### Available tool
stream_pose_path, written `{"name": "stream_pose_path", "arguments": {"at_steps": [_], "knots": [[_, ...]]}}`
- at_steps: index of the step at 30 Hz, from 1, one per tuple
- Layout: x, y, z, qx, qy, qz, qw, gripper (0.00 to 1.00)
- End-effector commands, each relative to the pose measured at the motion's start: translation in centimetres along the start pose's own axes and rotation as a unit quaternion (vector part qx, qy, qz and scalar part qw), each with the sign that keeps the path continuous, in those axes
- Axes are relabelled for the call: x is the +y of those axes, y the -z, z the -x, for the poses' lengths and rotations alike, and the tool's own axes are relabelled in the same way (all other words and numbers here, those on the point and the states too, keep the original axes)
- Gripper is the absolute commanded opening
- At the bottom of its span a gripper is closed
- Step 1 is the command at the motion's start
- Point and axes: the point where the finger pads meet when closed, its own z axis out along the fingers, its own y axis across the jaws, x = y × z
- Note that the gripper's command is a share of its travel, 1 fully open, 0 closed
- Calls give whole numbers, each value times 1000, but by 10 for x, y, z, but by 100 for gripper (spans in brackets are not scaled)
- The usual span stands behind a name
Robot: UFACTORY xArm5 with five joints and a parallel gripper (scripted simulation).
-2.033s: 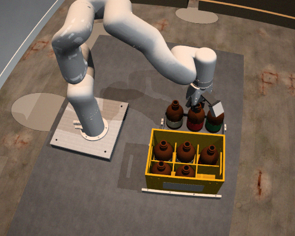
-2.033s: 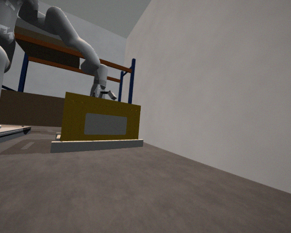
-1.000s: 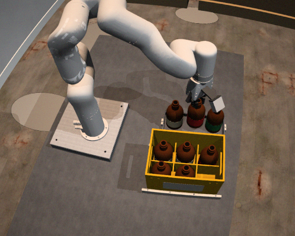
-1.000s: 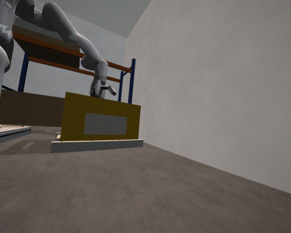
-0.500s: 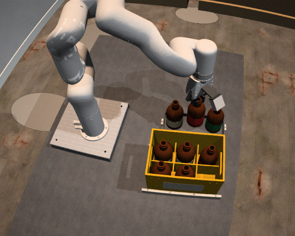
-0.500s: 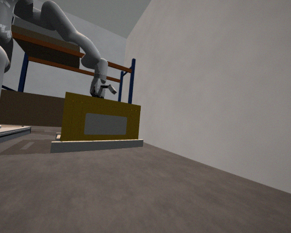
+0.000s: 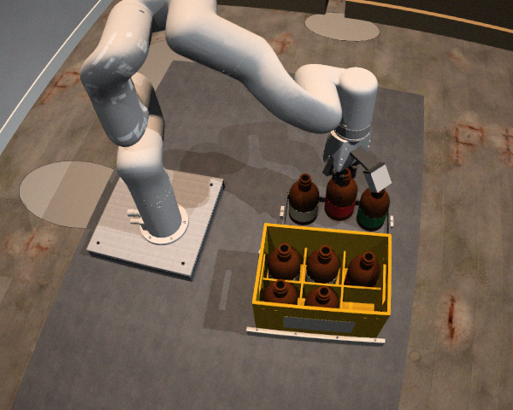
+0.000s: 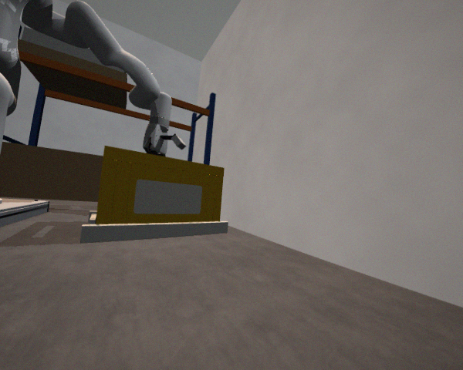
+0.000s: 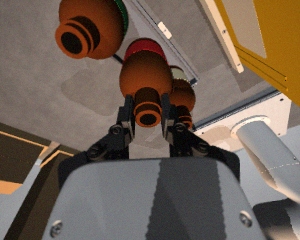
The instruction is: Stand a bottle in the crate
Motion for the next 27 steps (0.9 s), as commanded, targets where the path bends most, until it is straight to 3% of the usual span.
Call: {"name": "stream_pose_path", "arguments": {"at_steps": [1,27], "knots": [[-1,2,-1,1,0,-2,1000,0],[-1,13,-1,1,0,-2,1000,0]]}}
